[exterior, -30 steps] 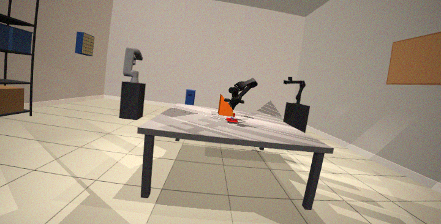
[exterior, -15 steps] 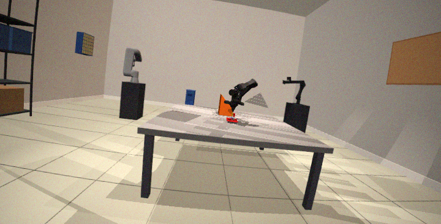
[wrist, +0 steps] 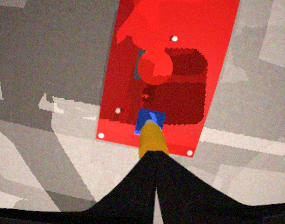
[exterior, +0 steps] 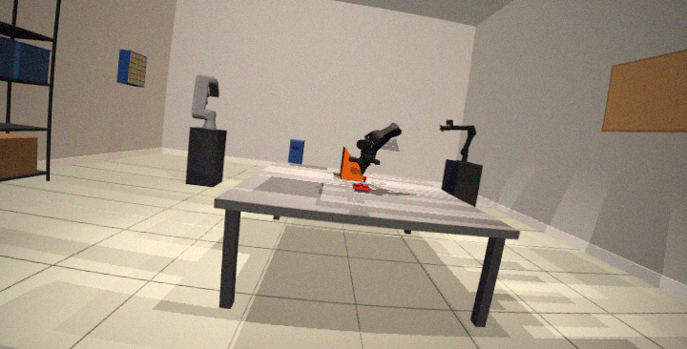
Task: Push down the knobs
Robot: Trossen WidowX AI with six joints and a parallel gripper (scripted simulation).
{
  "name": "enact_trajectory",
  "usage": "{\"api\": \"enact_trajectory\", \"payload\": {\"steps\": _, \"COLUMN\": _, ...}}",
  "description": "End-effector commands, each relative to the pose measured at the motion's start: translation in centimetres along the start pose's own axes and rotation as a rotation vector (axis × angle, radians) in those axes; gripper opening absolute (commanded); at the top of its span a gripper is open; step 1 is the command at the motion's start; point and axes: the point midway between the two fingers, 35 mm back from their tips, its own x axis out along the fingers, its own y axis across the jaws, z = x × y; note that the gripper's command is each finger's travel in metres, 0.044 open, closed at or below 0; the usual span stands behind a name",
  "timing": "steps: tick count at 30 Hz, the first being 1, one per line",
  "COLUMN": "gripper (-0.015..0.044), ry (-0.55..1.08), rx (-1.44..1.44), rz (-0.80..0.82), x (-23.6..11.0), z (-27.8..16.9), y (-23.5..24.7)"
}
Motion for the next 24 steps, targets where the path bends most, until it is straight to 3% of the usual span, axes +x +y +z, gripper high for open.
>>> {"api": "enact_trajectory", "payload": {"steps": 1, "gripper": 0.0, "ry": -0.003, "rx": 0.003, "rz": 0.002, "x": 0.13, "z": 0.04, "y": 0.0}}
{"api": "enact_trajectory", "payload": {"steps": 24, "gripper": 0.0, "ry": -0.003, "rx": 0.003, "rz": 0.002, "x": 0.29, "z": 0.04, "y": 0.01}}
